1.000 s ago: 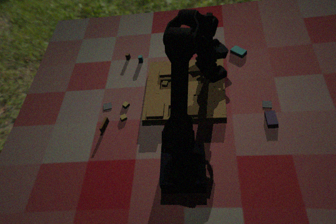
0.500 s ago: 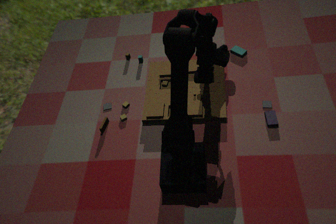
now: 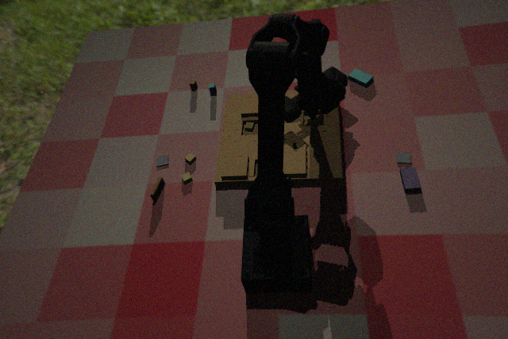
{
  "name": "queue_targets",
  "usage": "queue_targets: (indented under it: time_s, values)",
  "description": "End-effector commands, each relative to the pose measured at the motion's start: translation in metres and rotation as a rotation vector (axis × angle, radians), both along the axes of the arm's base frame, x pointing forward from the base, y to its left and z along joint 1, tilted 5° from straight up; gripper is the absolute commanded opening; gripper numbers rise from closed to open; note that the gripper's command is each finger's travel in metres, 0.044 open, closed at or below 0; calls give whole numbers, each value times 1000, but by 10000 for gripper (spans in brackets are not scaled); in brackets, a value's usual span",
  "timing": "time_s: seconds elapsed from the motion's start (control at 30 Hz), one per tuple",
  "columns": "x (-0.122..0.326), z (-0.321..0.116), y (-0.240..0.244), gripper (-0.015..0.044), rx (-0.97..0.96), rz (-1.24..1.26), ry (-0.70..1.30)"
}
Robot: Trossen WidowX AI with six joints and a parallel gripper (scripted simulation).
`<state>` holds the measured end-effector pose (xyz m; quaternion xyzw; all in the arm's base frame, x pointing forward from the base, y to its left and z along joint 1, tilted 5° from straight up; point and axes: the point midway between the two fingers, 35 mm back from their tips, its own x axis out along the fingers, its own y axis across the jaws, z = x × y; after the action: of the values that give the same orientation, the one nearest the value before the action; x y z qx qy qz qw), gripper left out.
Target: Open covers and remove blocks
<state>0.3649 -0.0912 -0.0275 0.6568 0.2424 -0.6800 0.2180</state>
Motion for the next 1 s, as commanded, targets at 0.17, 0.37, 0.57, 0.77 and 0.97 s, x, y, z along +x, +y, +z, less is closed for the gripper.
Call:
queue_targets:
  time_s: [0.17, 0.37, 0.57, 0.77, 0.97]
  values:
    - [1, 16, -1, 105, 3, 85, -2]
    - [3, 51, -2, 144, 9, 255, -9]
    - [3, 60, -2, 144, 10, 295, -10]
    - [3, 52, -2, 144, 10, 295, -10]
    - [2, 33, -1, 144, 10, 295, -10]
